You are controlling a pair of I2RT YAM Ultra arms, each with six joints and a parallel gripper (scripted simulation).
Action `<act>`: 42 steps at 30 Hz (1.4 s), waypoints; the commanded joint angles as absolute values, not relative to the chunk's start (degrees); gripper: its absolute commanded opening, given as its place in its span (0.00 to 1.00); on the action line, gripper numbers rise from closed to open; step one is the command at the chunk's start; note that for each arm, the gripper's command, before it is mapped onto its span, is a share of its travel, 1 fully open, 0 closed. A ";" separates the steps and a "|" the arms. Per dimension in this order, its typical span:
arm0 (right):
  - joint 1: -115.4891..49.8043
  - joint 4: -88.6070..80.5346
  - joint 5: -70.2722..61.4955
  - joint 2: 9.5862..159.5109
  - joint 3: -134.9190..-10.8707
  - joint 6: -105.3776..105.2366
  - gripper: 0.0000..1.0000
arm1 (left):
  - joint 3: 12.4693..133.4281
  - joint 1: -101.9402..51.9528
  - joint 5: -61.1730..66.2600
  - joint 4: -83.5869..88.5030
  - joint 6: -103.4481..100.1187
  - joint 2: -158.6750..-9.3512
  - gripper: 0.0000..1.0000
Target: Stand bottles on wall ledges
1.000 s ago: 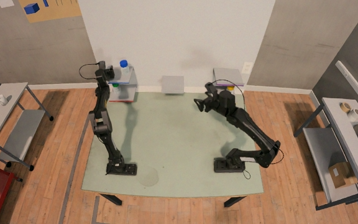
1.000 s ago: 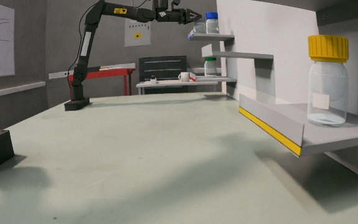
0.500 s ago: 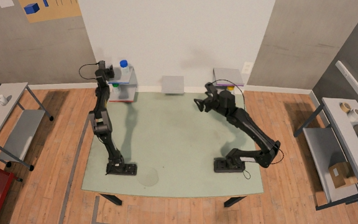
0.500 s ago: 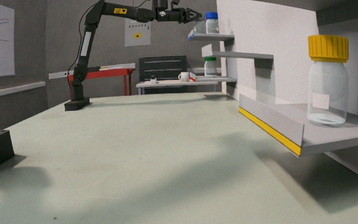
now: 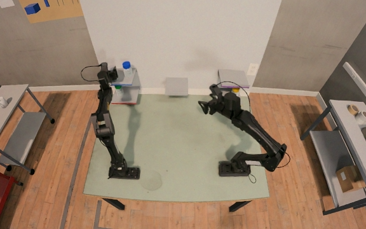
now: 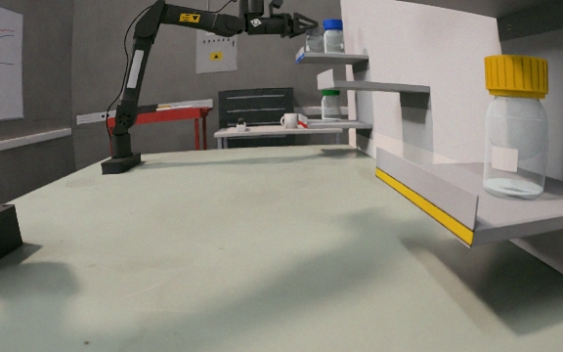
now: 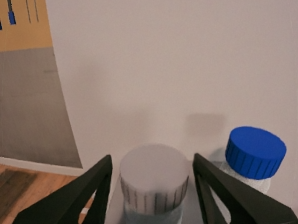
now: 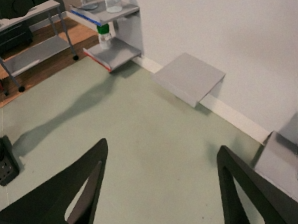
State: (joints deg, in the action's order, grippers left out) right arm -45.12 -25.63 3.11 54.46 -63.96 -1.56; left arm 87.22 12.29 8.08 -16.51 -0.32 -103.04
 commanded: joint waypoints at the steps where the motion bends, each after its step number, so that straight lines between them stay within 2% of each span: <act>1: -45.36 -25.26 3.31 53.62 -65.50 -1.74 0.89 | 87.55 11.86 7.65 -19.70 -0.25 -101.49 0.70; 17: -45.36 -25.26 3.31 53.62 -65.50 -1.74 0.89 | 80.21 13.66 9.36 -21.20 -0.94 -95.93 0.70; 27: -45.36 -25.26 3.31 53.62 -65.50 -1.74 0.89 | 62.77 16.01 11.74 -18.74 -0.52 -78.79 0.70; 34: -45.36 -25.26 3.31 53.62 -65.50 -1.74 0.89 | 63.75 15.36 11.26 -19.58 -0.07 -78.88 0.70; 36: -45.36 -25.26 3.31 53.62 -65.50 -1.74 0.89 | 63.94 15.35 11.20 -17.32 0.10 -78.88 0.93; 37: -45.36 -25.26 3.31 53.62 -65.50 -1.74 0.89 | 64.26 15.31 11.15 -16.08 0.21 -78.86 1.00; 42: -45.36 -25.26 3.31 53.62 -65.50 -1.74 0.89 | 67.06 14.78 10.10 -4.83 1.22 -79.37 1.00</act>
State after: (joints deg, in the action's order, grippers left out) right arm -45.12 -25.63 3.11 54.46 -63.96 -1.56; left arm 63.75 15.49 10.72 -12.75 0.05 -79.66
